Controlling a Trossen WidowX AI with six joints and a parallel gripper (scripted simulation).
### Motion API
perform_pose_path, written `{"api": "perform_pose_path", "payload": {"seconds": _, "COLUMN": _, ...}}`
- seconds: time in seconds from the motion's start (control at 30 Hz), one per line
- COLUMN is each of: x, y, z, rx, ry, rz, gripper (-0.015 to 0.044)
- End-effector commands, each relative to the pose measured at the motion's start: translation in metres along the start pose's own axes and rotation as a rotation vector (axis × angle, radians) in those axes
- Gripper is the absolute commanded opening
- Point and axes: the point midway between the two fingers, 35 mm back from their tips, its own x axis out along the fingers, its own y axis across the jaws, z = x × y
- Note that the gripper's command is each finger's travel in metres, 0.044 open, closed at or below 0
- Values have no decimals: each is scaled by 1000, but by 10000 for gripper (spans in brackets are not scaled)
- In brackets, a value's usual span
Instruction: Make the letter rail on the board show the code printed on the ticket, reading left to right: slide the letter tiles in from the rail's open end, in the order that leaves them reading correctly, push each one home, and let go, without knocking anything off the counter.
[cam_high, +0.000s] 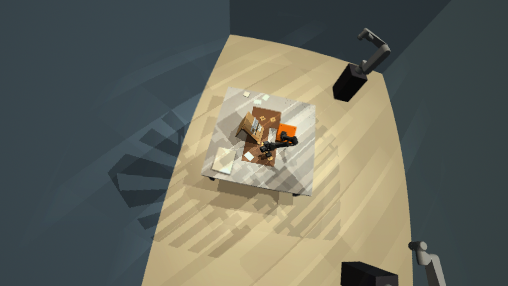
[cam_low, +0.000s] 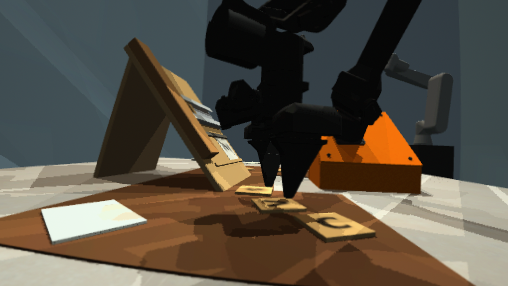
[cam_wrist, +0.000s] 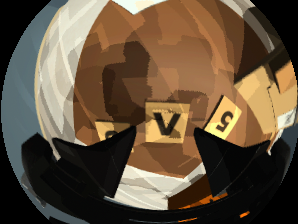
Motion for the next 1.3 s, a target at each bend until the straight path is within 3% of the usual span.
{"api": "perform_pose_path", "payload": {"seconds": 0.0, "x": 4, "y": -2, "z": -1, "rx": 8, "ry": 3, "rz": -5, "gripper": 340}}
{"api": "perform_pose_path", "payload": {"seconds": 0.33, "x": 19, "y": -2, "z": -1, "rx": 9, "ry": 3, "rz": -4, "gripper": 340}}
{"api": "perform_pose_path", "payload": {"seconds": 1.27, "x": 20, "y": -2, "z": -1, "rx": 9, "ry": 3, "rz": -4, "gripper": 340}}
